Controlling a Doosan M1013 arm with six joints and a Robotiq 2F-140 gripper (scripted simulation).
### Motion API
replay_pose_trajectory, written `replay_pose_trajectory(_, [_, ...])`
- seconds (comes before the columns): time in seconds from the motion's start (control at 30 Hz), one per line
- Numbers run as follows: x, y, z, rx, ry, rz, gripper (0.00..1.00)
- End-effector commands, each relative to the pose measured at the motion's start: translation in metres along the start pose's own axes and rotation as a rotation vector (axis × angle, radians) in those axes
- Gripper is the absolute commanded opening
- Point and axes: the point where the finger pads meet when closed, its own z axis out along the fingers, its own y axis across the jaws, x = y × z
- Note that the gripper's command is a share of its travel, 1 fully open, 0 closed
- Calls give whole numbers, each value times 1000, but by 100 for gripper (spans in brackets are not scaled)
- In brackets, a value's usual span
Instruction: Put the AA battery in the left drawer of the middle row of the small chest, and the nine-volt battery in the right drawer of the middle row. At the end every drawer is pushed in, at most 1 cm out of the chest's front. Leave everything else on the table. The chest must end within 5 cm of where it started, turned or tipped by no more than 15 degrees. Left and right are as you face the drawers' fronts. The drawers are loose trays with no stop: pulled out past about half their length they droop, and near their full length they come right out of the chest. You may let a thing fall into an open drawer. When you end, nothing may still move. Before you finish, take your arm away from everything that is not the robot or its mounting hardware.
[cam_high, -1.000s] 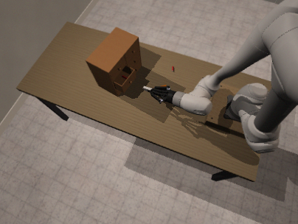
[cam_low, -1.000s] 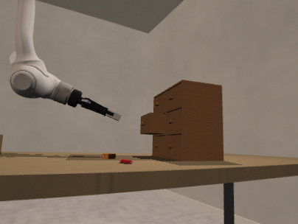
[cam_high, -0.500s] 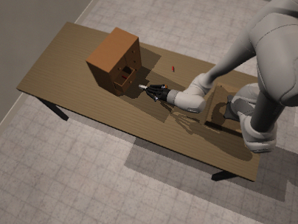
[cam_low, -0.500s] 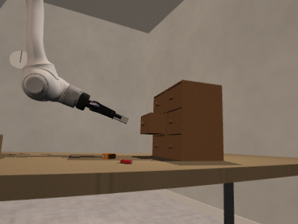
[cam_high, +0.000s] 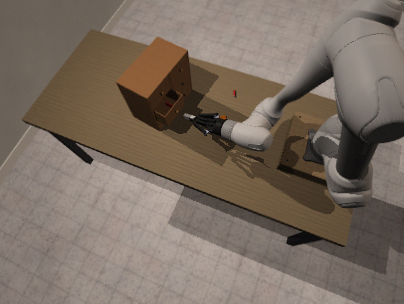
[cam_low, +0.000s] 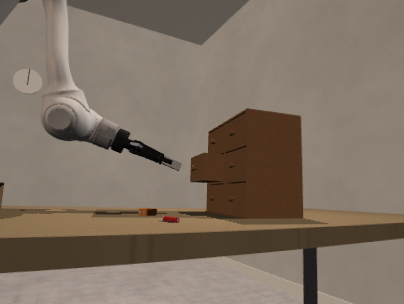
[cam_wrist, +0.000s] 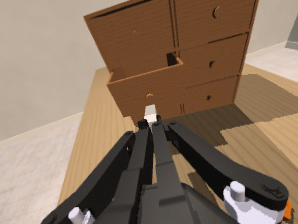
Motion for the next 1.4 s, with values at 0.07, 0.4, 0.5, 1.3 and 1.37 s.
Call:
replay_pose_trajectory(0.07, [0, 0, 0, 0, 0, 0, 0])
replay_pose_trajectory(0.4, [0, 0, 0, 0, 0, 0, 0])
replay_pose_trajectory(0.5, [0, 0, 0, 0, 0, 0, 0])
replay_pose_trajectory(1.3, [1, 0, 3, 0, 0, 0, 0])
replay_pose_trajectory(1.37, [1, 0, 4, 0, 0, 0, 0])
